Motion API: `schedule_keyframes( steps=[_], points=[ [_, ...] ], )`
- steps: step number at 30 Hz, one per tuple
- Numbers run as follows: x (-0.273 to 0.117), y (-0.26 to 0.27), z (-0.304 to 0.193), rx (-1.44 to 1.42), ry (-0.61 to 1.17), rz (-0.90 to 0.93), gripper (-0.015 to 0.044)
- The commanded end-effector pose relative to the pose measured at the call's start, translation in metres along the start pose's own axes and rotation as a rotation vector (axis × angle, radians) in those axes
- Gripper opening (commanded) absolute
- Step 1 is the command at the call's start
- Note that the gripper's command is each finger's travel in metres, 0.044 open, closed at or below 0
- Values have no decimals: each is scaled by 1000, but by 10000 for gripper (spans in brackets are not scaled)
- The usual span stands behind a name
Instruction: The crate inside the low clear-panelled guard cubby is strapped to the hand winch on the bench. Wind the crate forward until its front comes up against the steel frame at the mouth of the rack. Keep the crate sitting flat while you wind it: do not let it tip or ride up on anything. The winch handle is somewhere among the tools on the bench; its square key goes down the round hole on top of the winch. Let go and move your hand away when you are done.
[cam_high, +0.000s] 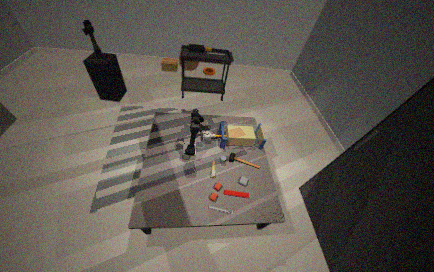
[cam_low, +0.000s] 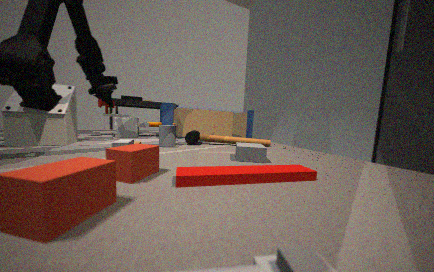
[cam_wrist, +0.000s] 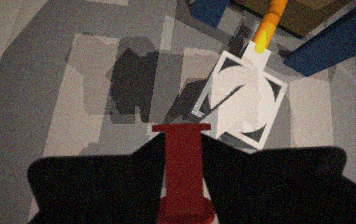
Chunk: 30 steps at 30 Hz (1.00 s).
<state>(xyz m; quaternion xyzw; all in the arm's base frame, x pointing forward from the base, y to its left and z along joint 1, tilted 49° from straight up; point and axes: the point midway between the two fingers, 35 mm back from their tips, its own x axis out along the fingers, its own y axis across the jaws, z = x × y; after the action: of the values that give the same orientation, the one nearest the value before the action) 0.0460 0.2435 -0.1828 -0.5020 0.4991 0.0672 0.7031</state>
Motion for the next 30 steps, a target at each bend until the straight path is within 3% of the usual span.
schedule_keyframes(
  steps=[1,30],
  points=[
    [-1,-7,-13,-18,22,-10,0],
    [-10,-36,-31,-20,24,-11,0]
  ],
)
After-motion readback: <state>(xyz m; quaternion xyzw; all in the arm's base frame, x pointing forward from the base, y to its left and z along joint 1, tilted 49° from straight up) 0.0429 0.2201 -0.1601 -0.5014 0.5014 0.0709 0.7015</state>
